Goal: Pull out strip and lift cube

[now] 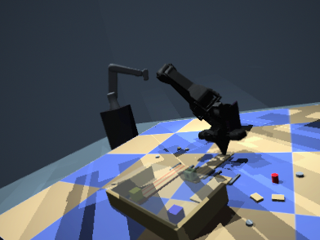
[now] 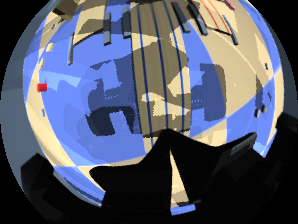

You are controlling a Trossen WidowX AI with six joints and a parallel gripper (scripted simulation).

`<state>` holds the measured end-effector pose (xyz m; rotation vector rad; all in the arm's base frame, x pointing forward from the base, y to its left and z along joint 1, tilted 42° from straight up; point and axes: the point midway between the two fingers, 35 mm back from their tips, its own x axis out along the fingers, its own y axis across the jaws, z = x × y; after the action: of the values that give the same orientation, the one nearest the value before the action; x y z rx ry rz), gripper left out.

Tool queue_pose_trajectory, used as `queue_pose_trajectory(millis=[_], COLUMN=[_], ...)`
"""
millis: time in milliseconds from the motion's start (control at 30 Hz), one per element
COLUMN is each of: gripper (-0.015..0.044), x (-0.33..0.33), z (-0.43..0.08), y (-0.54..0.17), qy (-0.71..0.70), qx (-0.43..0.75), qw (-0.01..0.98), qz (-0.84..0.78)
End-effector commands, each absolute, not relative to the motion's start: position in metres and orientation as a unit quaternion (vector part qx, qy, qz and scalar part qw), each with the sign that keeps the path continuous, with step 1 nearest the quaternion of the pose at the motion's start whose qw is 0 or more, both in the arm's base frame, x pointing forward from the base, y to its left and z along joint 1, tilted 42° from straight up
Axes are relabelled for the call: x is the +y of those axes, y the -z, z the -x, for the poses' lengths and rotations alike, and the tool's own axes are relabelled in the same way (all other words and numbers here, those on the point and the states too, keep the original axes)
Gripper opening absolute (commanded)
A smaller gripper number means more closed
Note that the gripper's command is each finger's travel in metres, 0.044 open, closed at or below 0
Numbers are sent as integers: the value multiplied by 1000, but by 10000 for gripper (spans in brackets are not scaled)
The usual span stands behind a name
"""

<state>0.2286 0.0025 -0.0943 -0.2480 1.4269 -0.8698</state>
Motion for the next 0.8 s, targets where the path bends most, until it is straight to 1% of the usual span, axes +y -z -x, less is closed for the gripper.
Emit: queue_pose_trajectory(millis=[0, 733, 767], gripper=[0, 0, 0], x=[-2, -2, 4], z=[-219, -219, -229], y=[96, 96, 93], qy=[390, 390, 385], qx=[641, 641, 632], qw=[652, 652, 663], qz=[110, 110, 109])
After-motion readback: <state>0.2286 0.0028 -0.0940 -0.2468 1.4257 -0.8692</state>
